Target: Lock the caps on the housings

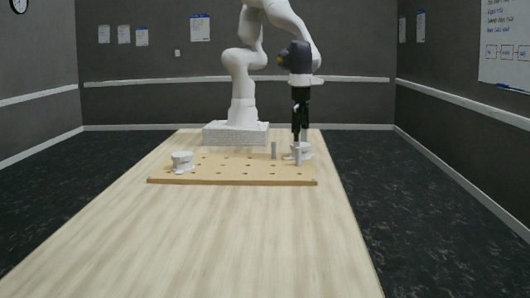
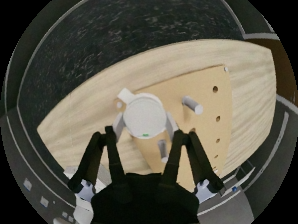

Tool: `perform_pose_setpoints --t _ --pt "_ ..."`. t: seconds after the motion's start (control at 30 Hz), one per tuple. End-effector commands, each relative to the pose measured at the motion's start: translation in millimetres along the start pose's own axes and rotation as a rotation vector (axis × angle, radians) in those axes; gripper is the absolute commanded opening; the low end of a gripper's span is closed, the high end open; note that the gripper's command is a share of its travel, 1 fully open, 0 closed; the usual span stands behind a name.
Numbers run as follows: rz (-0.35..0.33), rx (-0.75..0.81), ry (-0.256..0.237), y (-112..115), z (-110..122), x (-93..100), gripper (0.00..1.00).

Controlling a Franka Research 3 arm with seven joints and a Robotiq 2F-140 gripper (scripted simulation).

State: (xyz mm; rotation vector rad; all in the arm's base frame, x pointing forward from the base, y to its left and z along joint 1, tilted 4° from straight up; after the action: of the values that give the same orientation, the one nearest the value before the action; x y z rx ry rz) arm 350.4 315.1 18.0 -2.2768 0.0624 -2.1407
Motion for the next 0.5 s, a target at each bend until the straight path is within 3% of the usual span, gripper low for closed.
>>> perform_pose_setpoints --t 0.0,0.47 --pt "-0.003 -0.019 -0.001 -3.7 -7.1 -1.4 0.10" --pt "-0.003 -0.019 -0.001 -11.5 -17.7 -1.4 0.10"
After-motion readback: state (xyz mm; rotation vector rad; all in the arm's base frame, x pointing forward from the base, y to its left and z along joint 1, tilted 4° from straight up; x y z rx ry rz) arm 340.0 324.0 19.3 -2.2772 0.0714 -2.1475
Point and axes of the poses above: the point where the finger pads meet when closed, its own x axis back along the fingers, its own z axis across the jaws, y = z × x, the point moved 1 cm from there along x, back along the fingers, and after that the axes turned 14 degrees about x, right-handed, at the moved point
